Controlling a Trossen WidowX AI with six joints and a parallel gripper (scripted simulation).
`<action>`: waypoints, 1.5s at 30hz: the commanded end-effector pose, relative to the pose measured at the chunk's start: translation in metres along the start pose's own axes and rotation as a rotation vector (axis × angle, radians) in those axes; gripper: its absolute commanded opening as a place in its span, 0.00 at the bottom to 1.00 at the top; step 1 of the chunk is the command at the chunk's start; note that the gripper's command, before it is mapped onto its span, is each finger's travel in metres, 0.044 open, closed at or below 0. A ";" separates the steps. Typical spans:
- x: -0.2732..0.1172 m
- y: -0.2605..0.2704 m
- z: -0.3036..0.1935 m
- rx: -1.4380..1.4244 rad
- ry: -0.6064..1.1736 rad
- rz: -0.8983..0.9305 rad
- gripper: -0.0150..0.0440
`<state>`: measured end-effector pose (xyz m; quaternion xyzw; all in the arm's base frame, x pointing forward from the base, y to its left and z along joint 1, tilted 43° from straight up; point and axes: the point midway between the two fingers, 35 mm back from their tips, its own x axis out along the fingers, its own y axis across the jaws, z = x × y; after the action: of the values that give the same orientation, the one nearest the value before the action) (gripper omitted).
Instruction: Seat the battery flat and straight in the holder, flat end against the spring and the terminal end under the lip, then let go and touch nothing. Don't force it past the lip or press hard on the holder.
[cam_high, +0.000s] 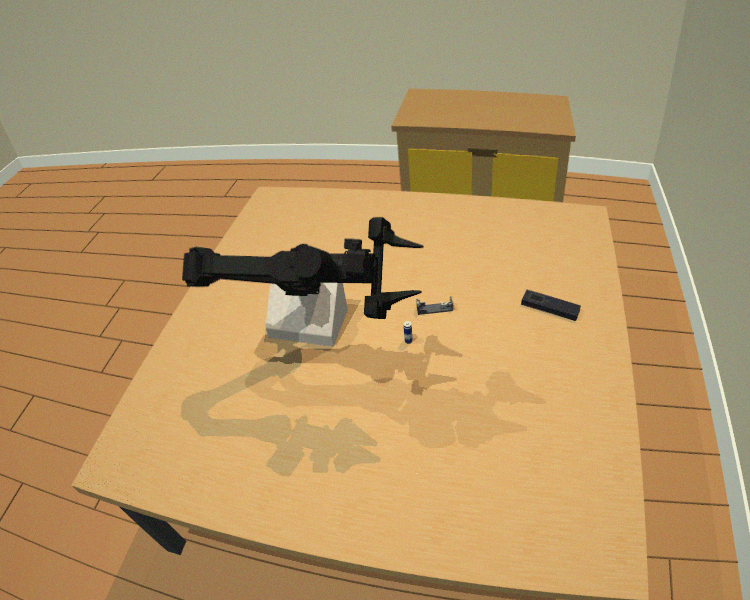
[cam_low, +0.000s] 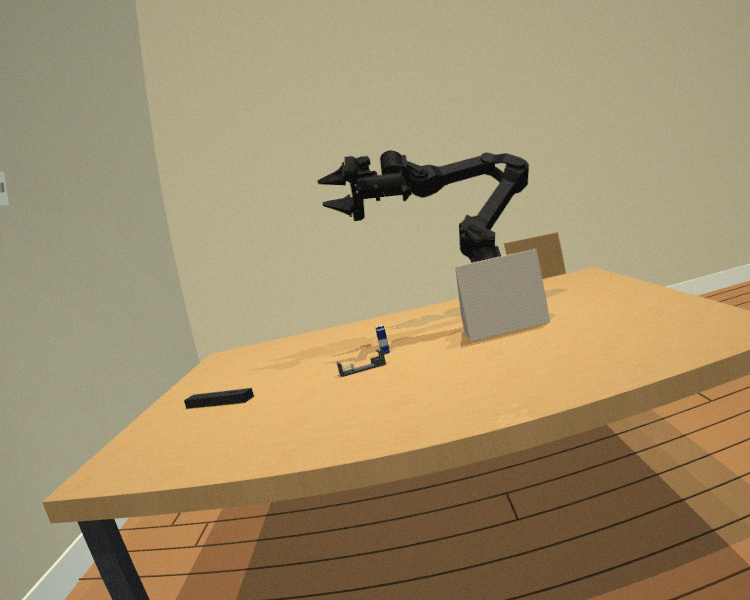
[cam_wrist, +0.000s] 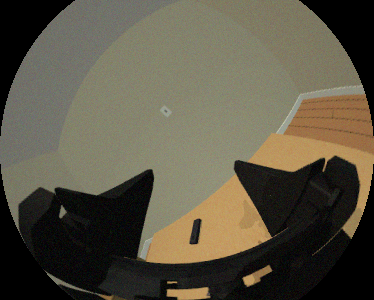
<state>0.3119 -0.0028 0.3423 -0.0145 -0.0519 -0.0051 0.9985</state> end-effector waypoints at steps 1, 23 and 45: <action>0.002 0.000 -0.003 0.007 0.014 -0.002 0.89; -0.048 0.002 -0.303 -0.168 1.403 -0.810 0.25; -0.066 -0.054 -0.367 -0.261 1.438 -0.873 0.25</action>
<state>0.2814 -0.0658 -0.0283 -0.0972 0.6004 -0.4074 0.6813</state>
